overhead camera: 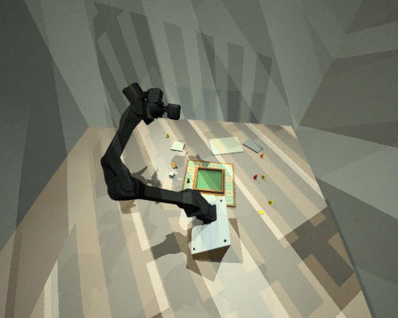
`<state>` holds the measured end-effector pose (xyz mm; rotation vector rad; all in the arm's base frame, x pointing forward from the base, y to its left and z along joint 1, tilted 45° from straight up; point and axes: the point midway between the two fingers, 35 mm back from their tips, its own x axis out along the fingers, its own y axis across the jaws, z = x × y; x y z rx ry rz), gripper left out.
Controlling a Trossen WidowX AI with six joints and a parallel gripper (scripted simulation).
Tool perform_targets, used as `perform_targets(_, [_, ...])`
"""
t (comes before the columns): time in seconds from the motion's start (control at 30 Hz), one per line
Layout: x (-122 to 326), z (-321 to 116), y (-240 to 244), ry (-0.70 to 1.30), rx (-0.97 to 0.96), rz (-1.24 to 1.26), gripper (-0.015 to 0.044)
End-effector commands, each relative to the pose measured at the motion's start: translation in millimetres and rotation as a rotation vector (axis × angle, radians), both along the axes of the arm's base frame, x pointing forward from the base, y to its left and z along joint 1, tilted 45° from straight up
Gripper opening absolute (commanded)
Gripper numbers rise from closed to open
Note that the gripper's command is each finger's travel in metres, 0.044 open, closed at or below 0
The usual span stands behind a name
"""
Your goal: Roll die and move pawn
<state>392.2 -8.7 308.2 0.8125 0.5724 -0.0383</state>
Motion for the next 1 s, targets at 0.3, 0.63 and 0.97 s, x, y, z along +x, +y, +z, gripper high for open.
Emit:
perform_targets(0.3, [-24,-163,145,0.490,0.206,0.498,0.0275])
perform_targets(0.63, [-82,-223,209,0.756,0.313,0.698,0.0275])
perform_targets(0.97, [-84,-231,221,0.756,0.314,0.698,0.0275])
